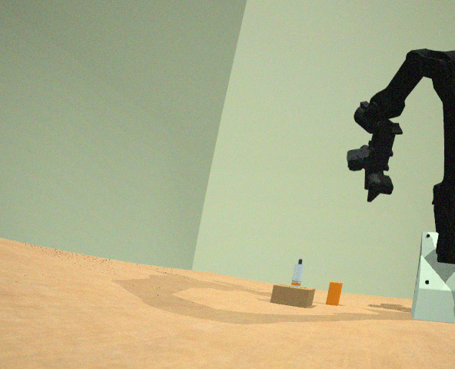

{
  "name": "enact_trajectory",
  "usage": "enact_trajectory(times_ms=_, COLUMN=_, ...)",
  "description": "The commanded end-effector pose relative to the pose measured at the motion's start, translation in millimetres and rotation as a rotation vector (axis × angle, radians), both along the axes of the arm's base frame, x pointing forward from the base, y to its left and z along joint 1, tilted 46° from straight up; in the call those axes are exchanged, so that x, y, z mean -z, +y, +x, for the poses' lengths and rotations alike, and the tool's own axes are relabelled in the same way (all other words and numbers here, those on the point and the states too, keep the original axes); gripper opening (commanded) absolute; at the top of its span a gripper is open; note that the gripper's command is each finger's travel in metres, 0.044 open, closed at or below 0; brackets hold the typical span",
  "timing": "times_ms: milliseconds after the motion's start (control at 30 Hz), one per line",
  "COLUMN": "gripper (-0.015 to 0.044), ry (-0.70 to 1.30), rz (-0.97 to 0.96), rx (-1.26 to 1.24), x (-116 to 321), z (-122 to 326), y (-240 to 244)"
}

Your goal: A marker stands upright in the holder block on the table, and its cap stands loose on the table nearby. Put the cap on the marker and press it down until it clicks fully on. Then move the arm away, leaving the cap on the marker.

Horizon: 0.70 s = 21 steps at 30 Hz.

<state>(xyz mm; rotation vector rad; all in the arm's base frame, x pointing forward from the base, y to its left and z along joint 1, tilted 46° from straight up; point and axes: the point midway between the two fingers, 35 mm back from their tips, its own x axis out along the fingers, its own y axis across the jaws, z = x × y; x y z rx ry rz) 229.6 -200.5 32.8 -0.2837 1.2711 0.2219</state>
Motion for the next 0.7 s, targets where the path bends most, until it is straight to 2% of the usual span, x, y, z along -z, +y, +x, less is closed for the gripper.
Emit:
enact_trajectory(times_ms=0, gripper=0.0254, ry=0.052, rz=0.258, rx=-0.105, x=22.3, z=19.4, y=58.7)
enact_trajectory(times_ms=233, gripper=0.0254, ry=0.218, rz=0.685, rx=-0.204, x=42.6, z=30.3, y=157.4)
enact_trajectory(times_ms=300, gripper=0.0254, ry=0.257, rz=0.755, rx=-0.209, x=44.4, z=30.4, y=173.3)
enact_trajectory(times_ms=567, gripper=0.0254, ry=0.262, rz=0.763, rx=-0.209, x=46.3, z=32.8, y=173.7)
enact_trajectory(times_ms=667, gripper=0.0254, ry=0.262, rz=0.764, rx=-0.209, x=63.2, z=32.5, y=190.8)
